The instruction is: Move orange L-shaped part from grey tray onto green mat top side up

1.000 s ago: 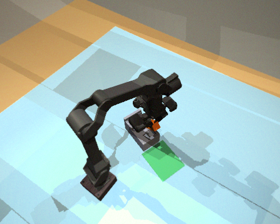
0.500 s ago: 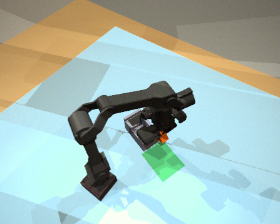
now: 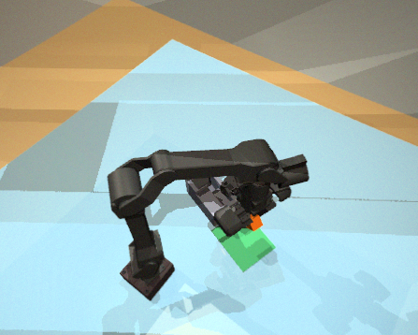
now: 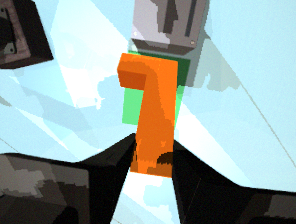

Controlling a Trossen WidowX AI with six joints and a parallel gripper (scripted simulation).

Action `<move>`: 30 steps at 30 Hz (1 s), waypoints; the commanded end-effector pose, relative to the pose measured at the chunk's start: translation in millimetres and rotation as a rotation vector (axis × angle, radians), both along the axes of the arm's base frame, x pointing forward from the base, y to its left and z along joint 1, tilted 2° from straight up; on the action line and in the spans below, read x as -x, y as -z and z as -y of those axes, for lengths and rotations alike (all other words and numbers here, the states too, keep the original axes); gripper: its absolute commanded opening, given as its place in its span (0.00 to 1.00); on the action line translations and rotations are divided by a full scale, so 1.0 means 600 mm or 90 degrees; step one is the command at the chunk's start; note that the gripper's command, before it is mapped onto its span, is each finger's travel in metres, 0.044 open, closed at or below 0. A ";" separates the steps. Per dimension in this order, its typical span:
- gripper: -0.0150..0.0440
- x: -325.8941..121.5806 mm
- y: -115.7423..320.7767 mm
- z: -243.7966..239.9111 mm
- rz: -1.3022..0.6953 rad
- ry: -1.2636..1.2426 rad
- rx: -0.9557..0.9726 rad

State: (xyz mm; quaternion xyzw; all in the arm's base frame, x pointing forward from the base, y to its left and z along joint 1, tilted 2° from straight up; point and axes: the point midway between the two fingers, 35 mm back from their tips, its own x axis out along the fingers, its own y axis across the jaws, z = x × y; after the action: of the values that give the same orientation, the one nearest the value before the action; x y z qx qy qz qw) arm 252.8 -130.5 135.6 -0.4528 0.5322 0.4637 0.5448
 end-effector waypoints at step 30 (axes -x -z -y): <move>0.25 0.000 0.076 0.003 -0.001 -0.006 0.000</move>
State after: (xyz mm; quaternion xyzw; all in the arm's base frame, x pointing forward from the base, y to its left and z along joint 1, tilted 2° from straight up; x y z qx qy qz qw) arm 254.3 -132.7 97.3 -0.4562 0.5298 0.4636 0.5444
